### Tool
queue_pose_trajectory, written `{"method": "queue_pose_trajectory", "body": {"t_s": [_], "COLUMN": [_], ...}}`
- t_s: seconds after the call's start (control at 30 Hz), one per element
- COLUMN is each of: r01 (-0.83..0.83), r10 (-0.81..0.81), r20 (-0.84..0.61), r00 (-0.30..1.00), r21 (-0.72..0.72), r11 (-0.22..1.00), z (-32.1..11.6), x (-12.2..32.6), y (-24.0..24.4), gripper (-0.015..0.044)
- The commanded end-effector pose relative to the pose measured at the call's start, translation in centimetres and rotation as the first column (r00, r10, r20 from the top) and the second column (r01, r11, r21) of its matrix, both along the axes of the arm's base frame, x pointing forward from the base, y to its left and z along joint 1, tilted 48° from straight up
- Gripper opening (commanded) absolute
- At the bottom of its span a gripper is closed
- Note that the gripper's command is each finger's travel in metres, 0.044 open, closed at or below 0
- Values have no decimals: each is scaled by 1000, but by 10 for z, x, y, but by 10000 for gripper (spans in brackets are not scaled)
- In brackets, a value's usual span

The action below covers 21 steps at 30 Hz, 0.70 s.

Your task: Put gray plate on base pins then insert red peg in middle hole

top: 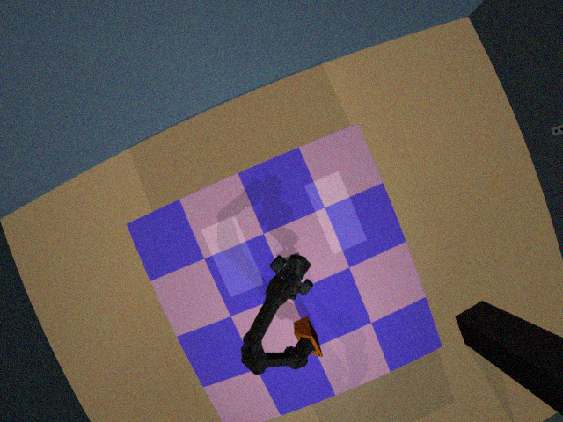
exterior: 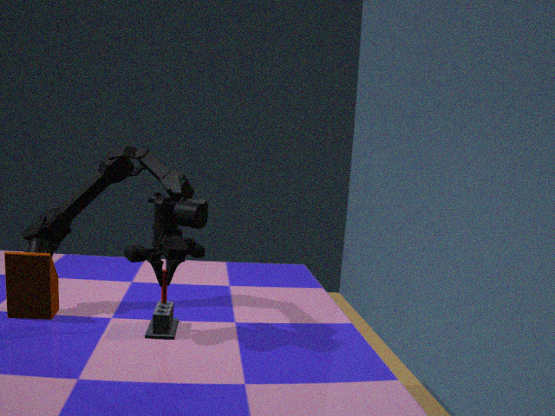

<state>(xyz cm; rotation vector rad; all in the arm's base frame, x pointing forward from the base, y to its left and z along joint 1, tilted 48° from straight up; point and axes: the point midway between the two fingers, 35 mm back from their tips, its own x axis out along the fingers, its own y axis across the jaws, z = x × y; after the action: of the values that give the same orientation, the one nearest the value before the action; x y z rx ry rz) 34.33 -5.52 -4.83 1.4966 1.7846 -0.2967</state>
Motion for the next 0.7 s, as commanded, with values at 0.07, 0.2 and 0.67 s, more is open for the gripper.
{"method": "queue_pose_trajectory", "body": {"t_s": [0.07, 0.2, 0.67], "r01": [-3, -1, -2], "r10": [3, 1, 2], "r20": [0, 0, 0], "r00": [1000, 1000, 1000], "r21": [-2, -1, -1], "r11": [1000, 1000, 1000], "z": [0, 0, -8], "x": [0, 0, -1], "y": [0, 0, 8], "gripper": [0, 0, 0]}}
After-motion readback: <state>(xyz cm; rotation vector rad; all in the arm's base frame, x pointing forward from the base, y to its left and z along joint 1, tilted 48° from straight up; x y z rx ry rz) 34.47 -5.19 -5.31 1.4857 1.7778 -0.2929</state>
